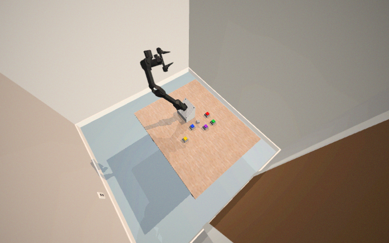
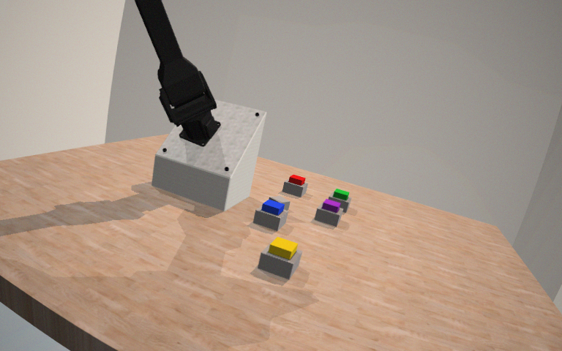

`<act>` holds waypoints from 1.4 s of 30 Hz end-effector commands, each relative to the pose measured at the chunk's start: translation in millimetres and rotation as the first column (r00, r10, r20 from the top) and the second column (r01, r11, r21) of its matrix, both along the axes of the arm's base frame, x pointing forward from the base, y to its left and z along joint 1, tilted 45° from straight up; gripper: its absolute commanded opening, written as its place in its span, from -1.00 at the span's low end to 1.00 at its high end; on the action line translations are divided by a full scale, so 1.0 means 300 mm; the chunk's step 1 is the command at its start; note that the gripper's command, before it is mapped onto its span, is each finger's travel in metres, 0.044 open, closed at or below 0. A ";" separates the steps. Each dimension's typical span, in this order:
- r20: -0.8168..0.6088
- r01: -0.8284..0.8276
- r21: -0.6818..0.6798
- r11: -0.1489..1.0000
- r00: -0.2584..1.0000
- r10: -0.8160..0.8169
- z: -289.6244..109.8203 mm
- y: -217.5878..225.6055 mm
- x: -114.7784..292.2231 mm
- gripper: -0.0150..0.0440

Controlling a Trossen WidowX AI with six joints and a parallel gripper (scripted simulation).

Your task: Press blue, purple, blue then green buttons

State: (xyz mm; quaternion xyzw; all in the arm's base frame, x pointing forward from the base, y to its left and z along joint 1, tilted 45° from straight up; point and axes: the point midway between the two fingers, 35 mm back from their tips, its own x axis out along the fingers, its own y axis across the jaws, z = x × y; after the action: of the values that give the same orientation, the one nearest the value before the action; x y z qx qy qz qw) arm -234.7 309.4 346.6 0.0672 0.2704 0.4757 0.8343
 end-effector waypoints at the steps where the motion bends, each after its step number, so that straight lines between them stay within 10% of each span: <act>1: 0.007 0.001 -0.006 1.000 1.000 -0.001 -0.002 0.002 0.006 0.86; 21: 0.374 0.520 -0.500 0.692 0.851 -0.369 -0.405 0.135 0.927 0.86; 42: 0.369 0.445 -0.895 -0.038 0.690 -0.623 -0.829 -0.621 1.519 0.86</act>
State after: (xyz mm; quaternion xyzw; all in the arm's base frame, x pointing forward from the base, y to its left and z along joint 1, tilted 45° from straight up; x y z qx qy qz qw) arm 215.0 176.0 120.3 -0.3118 0.4536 -0.1212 0.8261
